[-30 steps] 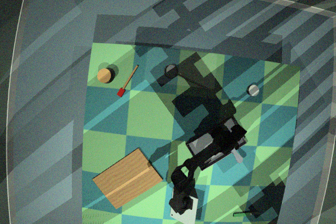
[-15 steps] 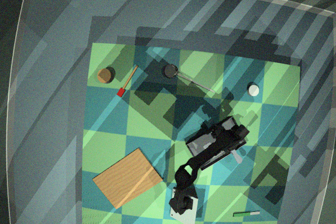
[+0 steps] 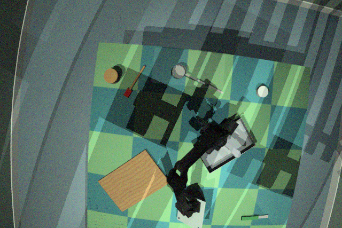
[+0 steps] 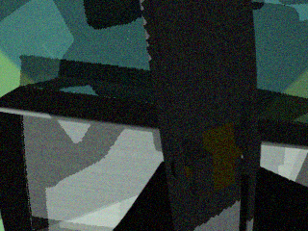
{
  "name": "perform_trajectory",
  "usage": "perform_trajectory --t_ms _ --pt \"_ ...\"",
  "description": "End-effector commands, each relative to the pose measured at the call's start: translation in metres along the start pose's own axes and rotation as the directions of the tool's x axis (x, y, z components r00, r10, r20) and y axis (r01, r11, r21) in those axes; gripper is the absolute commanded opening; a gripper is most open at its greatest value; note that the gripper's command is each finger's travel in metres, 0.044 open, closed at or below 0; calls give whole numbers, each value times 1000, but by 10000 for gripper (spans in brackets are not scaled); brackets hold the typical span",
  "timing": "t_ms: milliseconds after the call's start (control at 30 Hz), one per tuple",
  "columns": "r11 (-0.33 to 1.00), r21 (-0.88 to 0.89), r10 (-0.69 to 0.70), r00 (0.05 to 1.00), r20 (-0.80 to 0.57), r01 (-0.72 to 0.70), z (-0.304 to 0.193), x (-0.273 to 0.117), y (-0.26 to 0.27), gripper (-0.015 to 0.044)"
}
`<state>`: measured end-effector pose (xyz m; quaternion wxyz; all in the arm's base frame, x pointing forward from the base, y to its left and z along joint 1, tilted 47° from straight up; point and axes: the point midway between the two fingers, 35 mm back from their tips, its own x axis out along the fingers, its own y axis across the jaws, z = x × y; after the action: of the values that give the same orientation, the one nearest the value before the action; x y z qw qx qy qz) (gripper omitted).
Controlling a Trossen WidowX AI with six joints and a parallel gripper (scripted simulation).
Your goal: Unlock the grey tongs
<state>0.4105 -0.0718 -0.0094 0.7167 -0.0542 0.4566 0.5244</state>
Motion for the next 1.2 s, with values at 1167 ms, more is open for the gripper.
perform_trajectory --t_ms 1167 --pt "842 -539 29 999 35 -5 184 -45 211 -150"
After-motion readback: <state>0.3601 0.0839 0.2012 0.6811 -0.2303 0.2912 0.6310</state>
